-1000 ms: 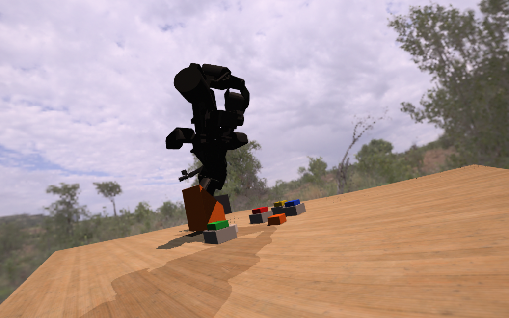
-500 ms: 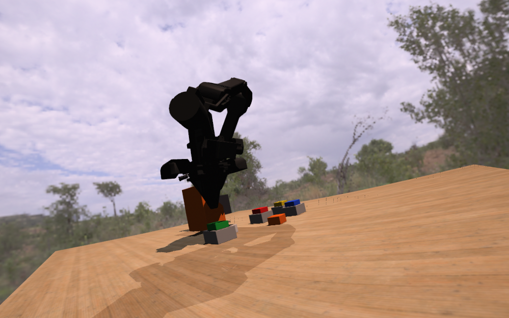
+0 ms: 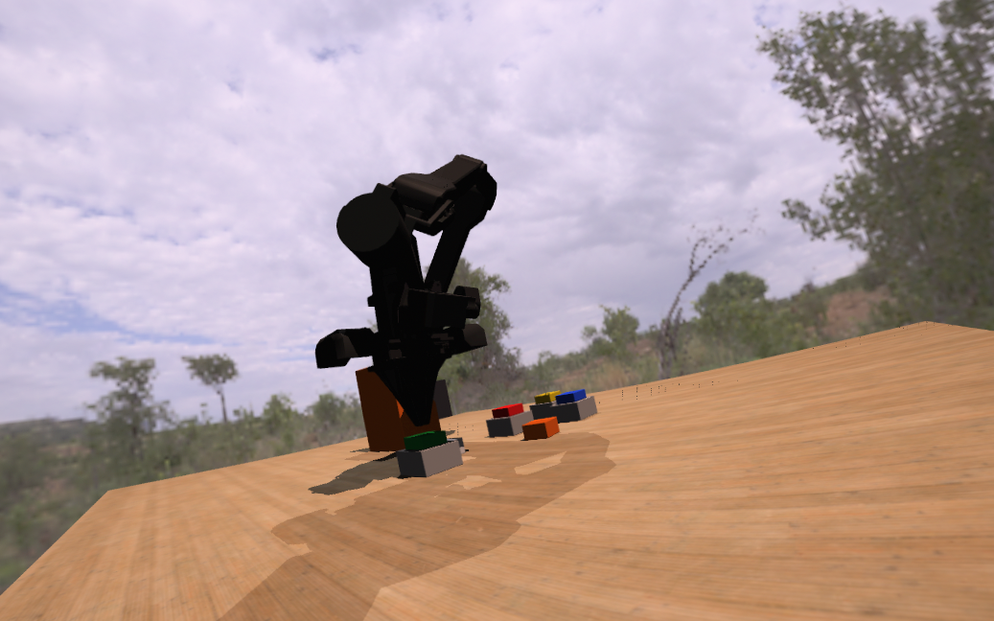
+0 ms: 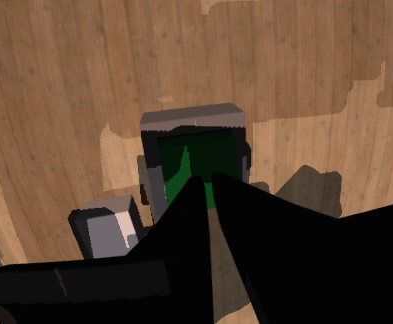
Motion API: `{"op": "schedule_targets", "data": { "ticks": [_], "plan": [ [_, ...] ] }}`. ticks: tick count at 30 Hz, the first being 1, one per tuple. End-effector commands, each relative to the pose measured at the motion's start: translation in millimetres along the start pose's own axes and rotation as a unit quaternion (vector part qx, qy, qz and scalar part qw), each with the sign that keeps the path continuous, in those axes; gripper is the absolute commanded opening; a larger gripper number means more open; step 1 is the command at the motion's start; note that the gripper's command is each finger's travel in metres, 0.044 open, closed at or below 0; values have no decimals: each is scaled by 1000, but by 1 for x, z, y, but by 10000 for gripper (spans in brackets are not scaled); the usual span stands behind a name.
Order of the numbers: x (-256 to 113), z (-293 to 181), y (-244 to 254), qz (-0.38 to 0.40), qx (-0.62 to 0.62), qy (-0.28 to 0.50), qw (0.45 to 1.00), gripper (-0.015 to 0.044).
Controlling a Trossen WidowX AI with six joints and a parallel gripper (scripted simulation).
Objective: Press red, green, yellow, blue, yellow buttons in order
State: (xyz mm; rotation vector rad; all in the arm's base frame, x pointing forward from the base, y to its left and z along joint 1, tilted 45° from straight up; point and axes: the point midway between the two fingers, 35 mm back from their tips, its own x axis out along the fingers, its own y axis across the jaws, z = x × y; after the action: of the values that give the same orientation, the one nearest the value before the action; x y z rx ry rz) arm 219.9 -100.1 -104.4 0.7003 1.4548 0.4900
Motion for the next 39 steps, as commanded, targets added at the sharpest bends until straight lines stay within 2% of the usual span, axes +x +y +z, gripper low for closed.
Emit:
{"op": "schedule_targets", "data": {
  "ticks": [1,27,31,36,39],
  "plan": [
    [9,-2,1,4,5,1,1000,20],
    [19,-2,1,4,5,1,1000,20],
    [-13,-2,0,3,5,1,1000,20],
    [-19,-2,0,3,5,1,1000,20],
    [-56,0,-2,1,5,0,1000,20]
  ]
}}
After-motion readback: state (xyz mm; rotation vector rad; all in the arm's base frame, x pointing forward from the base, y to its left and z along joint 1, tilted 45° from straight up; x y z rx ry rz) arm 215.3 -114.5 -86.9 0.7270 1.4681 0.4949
